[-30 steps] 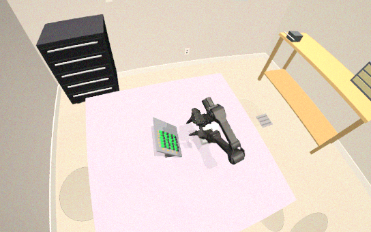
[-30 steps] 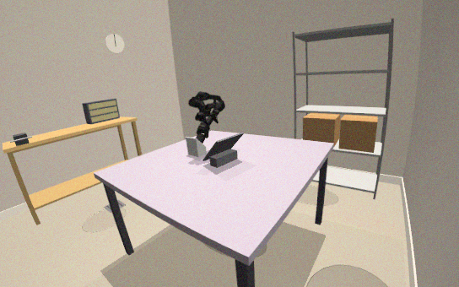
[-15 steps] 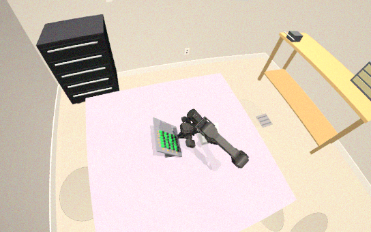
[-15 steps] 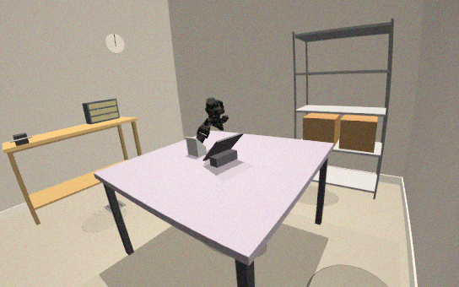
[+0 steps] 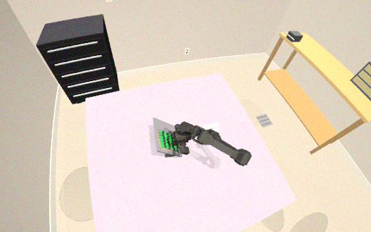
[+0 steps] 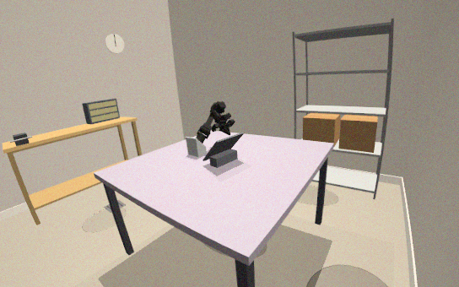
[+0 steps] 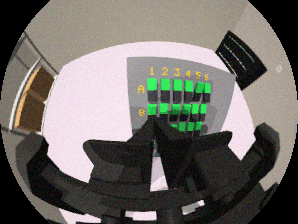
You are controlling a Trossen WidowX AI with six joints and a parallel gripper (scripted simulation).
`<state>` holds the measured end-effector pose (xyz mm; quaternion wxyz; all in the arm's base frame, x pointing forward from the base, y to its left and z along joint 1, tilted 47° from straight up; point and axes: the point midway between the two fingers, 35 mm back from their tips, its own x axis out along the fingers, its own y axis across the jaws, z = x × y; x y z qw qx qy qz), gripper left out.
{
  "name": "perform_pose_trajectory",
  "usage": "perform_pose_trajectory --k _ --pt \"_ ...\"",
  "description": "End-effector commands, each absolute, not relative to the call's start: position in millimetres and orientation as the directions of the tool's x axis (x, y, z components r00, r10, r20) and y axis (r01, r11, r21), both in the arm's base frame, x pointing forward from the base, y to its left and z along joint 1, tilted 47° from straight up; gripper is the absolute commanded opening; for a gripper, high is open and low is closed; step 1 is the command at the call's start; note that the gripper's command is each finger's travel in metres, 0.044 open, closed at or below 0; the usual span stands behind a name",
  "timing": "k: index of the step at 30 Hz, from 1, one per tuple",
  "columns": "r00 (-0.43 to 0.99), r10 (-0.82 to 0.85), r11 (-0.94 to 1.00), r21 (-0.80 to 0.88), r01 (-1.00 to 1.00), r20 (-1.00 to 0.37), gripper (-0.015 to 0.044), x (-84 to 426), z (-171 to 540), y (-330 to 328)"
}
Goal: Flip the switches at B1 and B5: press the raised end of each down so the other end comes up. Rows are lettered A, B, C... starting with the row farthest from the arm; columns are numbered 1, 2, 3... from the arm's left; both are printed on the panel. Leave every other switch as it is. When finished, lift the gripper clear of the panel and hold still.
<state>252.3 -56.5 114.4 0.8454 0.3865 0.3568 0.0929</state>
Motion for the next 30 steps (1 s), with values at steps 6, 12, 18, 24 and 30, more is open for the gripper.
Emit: perform_pose_trajectory --k 6,12,18,24,30 --pt "0.725 0.433 0.678 0.723 0.129 -0.536 0.0000 260 107 -51" --pt "0.725 0.434 0.678 0.724 0.128 -0.535 0.0000 266 103 -48" --pt "0.725 0.434 0.678 0.723 0.128 -0.535 0.0000 272 98 -44" --pt "0.725 0.434 0.678 0.723 0.128 -0.535 0.0000 275 96 -42" --pt "0.725 0.434 0.678 0.723 0.128 -0.535 0.0000 275 96 -42"
